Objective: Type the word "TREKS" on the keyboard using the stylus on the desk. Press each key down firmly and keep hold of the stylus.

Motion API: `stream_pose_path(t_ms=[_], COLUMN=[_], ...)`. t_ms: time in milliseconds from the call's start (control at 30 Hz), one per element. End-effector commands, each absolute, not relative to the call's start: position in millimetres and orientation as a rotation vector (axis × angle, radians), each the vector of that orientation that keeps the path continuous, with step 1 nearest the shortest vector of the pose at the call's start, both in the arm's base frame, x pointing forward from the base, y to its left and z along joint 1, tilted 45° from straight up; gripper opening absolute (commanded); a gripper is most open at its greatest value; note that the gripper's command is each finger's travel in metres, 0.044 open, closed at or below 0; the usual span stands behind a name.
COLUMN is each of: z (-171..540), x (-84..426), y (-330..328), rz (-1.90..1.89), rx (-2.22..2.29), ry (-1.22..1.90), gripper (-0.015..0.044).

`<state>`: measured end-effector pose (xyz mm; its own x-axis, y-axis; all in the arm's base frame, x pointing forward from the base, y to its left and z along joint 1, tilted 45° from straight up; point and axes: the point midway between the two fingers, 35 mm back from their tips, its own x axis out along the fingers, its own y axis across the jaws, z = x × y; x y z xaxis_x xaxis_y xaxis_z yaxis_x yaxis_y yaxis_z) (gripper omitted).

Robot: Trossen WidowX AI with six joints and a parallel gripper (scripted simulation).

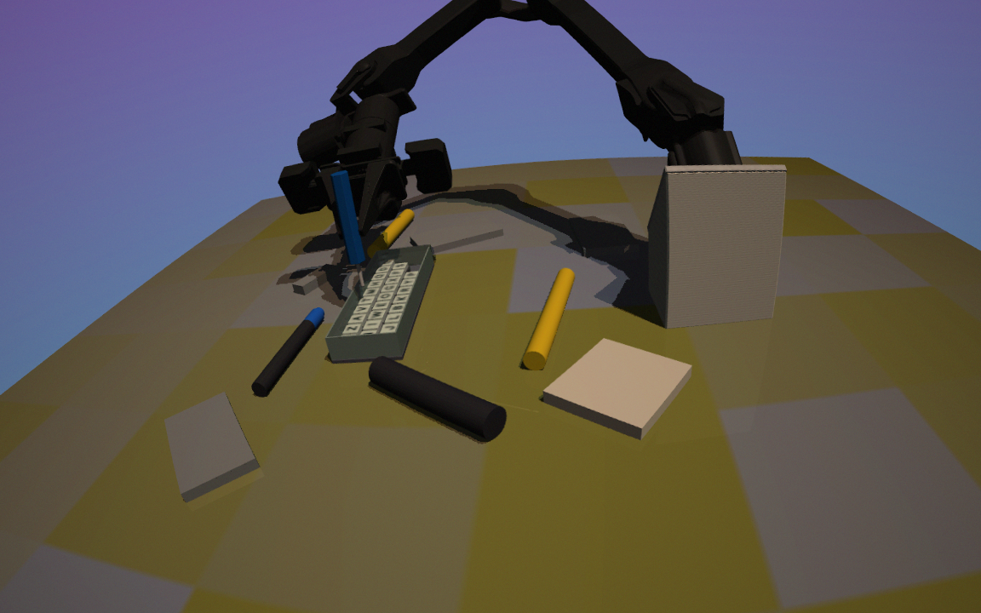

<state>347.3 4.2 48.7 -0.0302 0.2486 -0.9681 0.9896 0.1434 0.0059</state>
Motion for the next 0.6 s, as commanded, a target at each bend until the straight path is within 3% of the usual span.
stream_pose_path(t_ms=[0,133,433,567], z=[62.0,60.5,60.8,64.3], x=[345.6,347.0,346.2,337.2], y=[17.1,16.1,15.8,12.4], rz=[-0.979,-0.967,-0.967,-0.971], rx=[1.277,1.269,1.269,1.271], ry=[1.465,1.462,1.462,1.463], gripper=[0.0081,0.0085,0.0005,0.0])
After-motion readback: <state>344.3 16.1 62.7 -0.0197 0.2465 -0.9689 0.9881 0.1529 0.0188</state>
